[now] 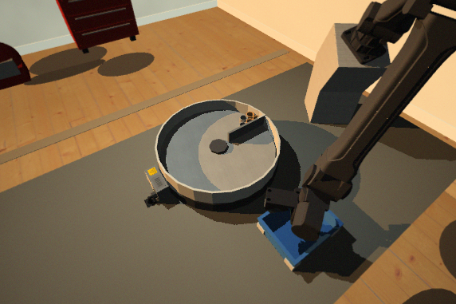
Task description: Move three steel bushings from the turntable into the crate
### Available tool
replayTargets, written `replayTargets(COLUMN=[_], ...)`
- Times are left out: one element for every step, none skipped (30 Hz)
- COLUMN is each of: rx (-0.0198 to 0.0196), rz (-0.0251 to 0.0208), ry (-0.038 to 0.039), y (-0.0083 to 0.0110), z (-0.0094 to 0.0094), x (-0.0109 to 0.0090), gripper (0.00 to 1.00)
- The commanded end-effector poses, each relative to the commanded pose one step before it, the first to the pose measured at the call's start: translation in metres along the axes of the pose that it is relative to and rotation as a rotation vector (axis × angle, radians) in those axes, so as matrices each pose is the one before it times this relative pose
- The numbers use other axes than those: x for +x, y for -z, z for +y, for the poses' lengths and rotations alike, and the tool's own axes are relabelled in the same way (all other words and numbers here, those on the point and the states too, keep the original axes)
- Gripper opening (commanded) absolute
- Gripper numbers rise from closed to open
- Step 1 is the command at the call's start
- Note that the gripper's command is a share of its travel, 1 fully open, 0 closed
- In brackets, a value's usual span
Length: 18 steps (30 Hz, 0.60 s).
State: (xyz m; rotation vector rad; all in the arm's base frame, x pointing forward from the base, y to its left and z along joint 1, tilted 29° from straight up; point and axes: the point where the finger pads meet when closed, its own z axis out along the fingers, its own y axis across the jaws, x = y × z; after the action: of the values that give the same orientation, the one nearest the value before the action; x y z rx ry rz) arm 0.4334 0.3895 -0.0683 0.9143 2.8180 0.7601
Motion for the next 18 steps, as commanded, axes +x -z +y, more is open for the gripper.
replayTargets(rx=[-0.01917,0.00001,0.00002,0.00012,0.00032,0.00059,0.00088,0.00119,0.00151,0.0018,0.00207,0.00027,0.00055,0.00118,0.0,0.0,-0.02646,0.00121], rz=[-0.00466,0.0,0.00001,0.00004,0.00011,0.0002,0.00031,0.00041,0.00054,0.0006,0.00057,0.0,-0.0001,-0.00002,0.0,0.0,-0.00675,0.00058], ry=[0.00182,0.0,0.0,-0.00002,-0.00005,-0.00009,-0.00013,-0.00017,-0.00007,-0.00016,-0.00033,-0.00014,-0.00057,-0.00092,0.0,0.0,0.00459,-0.0001], y=[0.00315,0.0,-0.00002,-0.00014,-0.00035,-0.00062,-0.00094,-0.00128,-0.00162,-0.00194,-0.00222,-0.00102,-0.00021,-0.00027,0.0,0.0,0.01036,-0.00181], z=[0.01109,0.0,-0.00001,-0.00006,-0.00016,-0.00029,-0.00044,-0.00059,-0.00076,-0.00095,-0.00113,-0.00004,0.00033,-0.00016,0.0,0.0,0.01164,-0.00096], x=[0.00245,0.0,0.0,0.00002,0.00005,0.00008,0.00013,0.00017,0.0002,0.00014,0.00002,-0.00017,-0.00025,-0.00024,0.0,0.0,-0.00175,0.00047], gripper=[0.0,0.0,0.0,0.0,0.0,0.0,0.0,0.0,0.0,0.0,0.0,0.0,0.0,0.0,0.0,0.0,0.0,0.0])
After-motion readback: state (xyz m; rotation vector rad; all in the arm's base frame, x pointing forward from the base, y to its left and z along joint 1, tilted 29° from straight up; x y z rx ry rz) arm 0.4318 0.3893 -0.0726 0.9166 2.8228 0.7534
